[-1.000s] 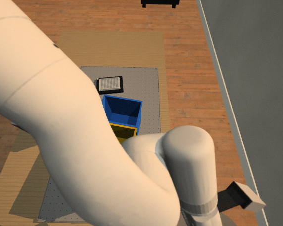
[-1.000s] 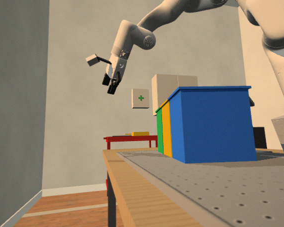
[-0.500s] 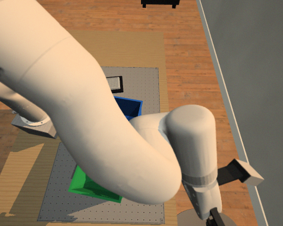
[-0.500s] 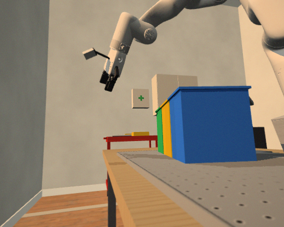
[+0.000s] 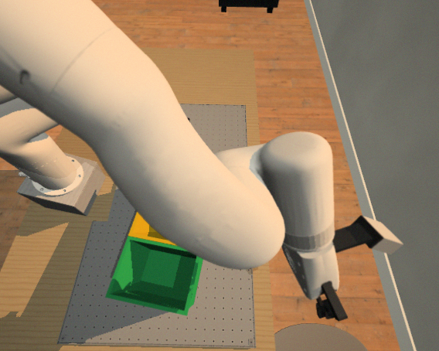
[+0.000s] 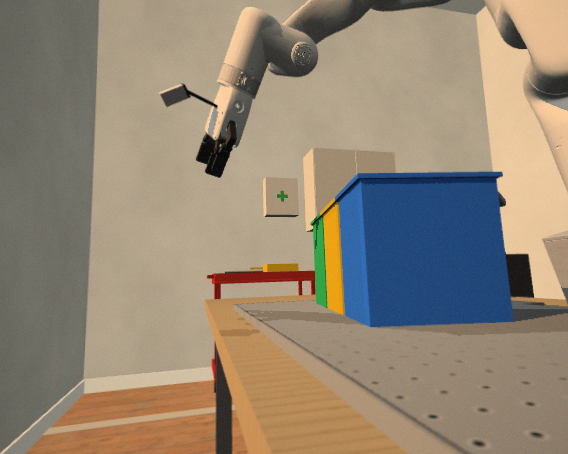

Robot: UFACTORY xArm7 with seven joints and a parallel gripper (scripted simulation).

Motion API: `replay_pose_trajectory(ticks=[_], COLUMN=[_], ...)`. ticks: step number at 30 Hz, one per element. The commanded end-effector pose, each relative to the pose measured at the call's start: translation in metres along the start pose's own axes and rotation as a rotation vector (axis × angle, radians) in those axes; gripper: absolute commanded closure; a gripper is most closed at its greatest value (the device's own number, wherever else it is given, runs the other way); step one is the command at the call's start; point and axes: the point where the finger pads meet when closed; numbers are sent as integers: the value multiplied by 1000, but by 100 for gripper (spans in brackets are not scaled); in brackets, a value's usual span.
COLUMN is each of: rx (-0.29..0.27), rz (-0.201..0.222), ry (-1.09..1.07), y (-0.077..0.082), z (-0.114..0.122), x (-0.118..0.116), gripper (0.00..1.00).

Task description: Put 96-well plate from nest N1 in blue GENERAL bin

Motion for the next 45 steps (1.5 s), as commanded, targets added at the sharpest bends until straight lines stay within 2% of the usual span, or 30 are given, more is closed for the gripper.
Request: replay_pose_trajectory(ticks=[1, 7, 10, 13, 24, 28, 31, 41, 45], rx=[11, 11, 11, 17, 17, 17, 11, 10, 10], rz=[-28, -29, -29, -115, -116, -116, -198, -199, -199], ry=[-9, -9, -9, -45, -45, -45, -74, -74, -74], y=[12, 23, 24, 31, 54, 57, 64, 87, 92], z=[-9, -17, -17, -19, -25, -26, -26, -25, -25], x=[-25, -52, -55, -68, -118, -124, -137, -181, -190], gripper=[0, 0, 0, 0, 0, 0, 0, 0, 0])
Point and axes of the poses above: the point where the finger pads meet when closed, its own y axis back along the fingers, its own x axis across the jaws, z = x × y, and after that the axes turned 8 degrees about -y, right-handed
